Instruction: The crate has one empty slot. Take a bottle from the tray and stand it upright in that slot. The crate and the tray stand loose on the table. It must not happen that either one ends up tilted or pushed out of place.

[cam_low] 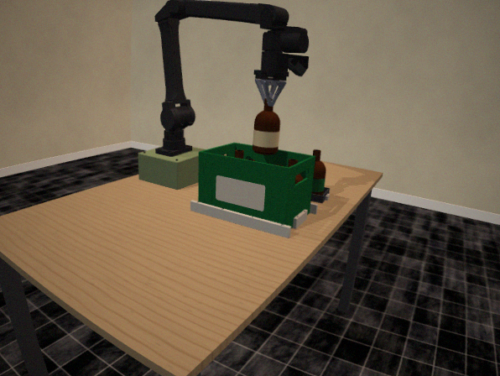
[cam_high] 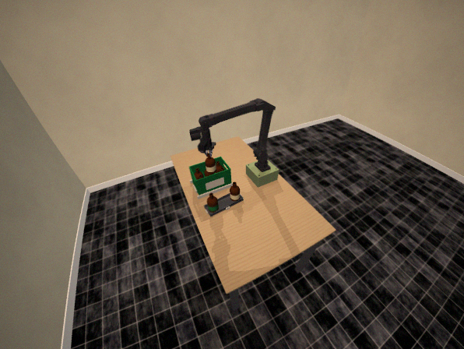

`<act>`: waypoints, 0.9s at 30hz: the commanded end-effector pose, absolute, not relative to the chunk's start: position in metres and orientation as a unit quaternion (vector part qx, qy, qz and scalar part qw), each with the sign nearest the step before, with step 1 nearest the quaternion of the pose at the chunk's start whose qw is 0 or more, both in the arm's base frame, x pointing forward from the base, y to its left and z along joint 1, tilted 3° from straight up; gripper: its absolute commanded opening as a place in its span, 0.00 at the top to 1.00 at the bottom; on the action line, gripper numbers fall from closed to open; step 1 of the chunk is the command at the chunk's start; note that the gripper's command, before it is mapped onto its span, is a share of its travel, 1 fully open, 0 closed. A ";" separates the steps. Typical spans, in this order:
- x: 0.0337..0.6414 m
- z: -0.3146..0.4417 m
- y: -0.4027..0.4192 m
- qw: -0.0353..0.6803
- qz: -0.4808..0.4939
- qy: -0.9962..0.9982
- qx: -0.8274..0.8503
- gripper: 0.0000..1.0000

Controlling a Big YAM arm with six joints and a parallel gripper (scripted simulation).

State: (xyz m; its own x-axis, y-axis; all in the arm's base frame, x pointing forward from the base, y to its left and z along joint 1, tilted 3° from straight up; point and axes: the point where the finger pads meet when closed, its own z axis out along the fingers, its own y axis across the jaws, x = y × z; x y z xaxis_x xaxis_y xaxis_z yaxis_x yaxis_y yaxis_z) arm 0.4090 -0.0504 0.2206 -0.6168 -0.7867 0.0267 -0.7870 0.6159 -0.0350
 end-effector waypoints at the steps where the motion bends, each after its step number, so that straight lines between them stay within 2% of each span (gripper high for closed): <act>1: 0.408 0.228 -0.053 -0.013 0.032 -0.897 0.441 1.00; 27: 0.410 0.205 -0.054 -0.005 0.026 -0.897 0.440 1.00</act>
State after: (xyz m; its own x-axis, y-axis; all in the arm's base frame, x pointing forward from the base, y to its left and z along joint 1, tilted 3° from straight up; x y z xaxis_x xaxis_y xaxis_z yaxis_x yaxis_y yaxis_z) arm 0.4086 -0.0508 0.2052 -0.6166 -0.7869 0.0224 -0.7870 0.6155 -0.0418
